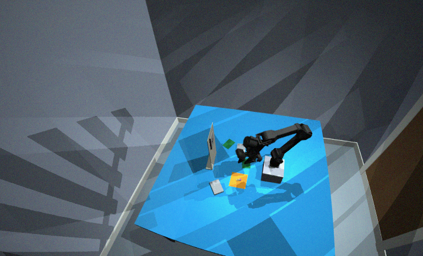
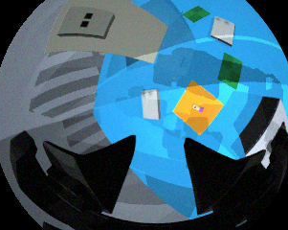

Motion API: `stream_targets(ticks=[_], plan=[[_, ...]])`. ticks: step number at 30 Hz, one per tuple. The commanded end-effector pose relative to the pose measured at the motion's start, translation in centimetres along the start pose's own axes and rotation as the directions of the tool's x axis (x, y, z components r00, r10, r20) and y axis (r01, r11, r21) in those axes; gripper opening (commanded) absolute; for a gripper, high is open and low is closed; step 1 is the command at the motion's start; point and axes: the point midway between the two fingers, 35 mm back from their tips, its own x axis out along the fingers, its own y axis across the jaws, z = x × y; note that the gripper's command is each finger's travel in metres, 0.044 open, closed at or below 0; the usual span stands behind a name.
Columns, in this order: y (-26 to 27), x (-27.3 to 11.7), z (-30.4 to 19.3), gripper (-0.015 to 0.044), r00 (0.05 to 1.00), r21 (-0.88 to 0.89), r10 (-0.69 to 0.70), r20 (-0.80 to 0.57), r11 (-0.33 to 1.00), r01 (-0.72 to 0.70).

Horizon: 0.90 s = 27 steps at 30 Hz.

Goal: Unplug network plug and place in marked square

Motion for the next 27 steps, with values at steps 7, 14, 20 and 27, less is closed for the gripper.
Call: stream_targets(ticks=[7, 14, 20, 27], plan=[[0.04, -0.11, -0.05, 0.0440, 1.000, -0.004, 0.000, -0.003, 1.000, 0.000], [0.04, -0.11, -0.05, 0.0440, 1.000, -0.004, 0.000, -0.003, 1.000, 0.000], [0.04, -0.11, -0.05, 0.0440, 1.000, -0.004, 0.000, -0.003, 1.000, 0.000], [0.04, -0.11, -0.05, 0.0440, 1.000, -0.004, 0.000, -0.003, 1.000, 0.000]])
